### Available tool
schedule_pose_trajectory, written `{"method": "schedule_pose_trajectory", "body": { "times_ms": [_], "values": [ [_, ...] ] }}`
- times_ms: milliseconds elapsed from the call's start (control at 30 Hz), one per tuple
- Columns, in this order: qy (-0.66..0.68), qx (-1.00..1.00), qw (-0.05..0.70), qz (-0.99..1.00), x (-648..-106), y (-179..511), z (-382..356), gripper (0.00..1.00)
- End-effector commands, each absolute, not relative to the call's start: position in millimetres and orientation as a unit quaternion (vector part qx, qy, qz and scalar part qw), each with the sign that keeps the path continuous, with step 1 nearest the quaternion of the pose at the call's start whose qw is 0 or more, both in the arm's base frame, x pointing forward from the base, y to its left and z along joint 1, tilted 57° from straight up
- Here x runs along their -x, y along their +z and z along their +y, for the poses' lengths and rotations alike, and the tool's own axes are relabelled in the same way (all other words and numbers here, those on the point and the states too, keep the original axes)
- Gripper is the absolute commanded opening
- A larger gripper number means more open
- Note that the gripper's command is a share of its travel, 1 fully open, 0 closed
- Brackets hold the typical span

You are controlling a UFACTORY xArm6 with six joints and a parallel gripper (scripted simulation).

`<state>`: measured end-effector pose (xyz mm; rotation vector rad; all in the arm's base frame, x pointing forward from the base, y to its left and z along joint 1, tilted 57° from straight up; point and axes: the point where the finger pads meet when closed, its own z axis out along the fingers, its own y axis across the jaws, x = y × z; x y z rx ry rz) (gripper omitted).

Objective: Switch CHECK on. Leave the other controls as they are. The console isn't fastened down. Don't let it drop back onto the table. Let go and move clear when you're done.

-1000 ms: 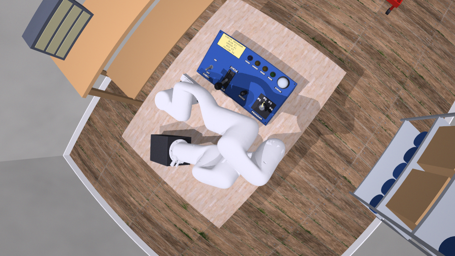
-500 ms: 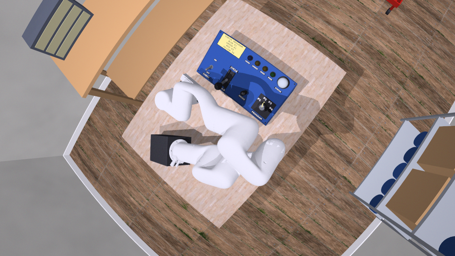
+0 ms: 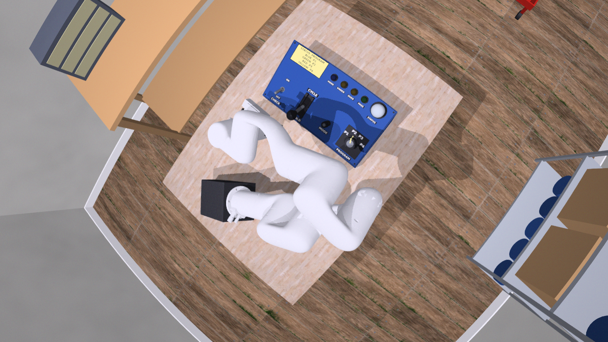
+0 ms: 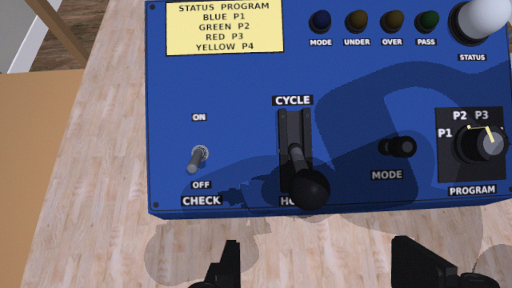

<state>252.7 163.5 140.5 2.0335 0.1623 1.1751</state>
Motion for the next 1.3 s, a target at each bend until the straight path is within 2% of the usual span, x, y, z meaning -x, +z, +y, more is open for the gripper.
{"method": "schedule_pose_trajectory", "body": {
  "times_ms": [0, 267, 500, 867, 1267],
  "values": [
    [0.477, -0.790, 0.380, 0.065, -248, 173, 162, 1.00],
    [0.504, -0.774, 0.378, 0.063, -232, 244, 136, 1.00],
    [0.510, -0.771, 0.378, 0.059, -221, 281, 104, 1.00],
    [0.497, -0.779, 0.379, 0.055, -209, 303, 55, 1.00],
    [0.463, -0.799, 0.379, 0.062, -202, 297, 7, 1.00]
  ]
}}
